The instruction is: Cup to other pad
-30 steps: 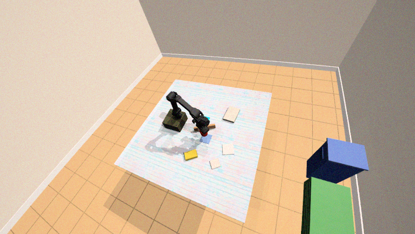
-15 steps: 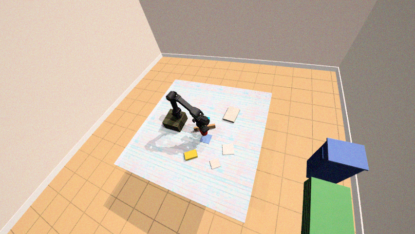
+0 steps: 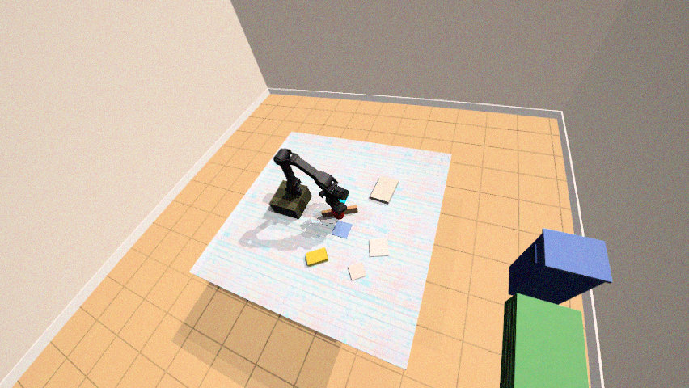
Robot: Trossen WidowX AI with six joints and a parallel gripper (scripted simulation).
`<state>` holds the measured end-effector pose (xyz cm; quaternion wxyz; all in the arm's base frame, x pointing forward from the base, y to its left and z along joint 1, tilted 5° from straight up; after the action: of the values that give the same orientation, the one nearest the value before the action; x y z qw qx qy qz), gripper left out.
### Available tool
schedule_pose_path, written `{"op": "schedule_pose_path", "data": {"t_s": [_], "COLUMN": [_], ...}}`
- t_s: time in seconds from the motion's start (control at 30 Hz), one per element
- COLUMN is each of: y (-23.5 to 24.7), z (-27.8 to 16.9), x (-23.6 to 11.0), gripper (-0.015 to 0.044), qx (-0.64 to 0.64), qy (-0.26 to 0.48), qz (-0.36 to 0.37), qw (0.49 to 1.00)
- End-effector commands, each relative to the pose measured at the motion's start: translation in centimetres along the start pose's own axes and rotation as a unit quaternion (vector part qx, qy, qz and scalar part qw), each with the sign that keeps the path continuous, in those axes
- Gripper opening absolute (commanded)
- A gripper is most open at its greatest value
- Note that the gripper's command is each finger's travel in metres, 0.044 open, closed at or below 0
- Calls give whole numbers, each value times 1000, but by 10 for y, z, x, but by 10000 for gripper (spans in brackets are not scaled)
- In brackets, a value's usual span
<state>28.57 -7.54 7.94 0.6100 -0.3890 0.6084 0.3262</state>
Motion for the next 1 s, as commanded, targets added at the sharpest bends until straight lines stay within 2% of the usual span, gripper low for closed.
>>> {"op": "schedule_pose_path", "data": {"t_s": [0.0, 0.97], "y": [8, 54], "z": [6, 48], "x": [0, -2], "gripper": [0, 0], "qx": [2, 2], "qy": [2, 1], "qz": [-1, 1], "qw": [1000, 1000]}}
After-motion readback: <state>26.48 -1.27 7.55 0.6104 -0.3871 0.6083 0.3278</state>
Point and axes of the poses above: the point midway between the two fingers, 35 mm back from their tips, its own x axis out along the fingers, its own y axis across the jaws, z = x × y, the point moved 2 cm from there along -x, back along the fingers, and after that the axes turned 7 degrees about -x, right-handed, at the moved point
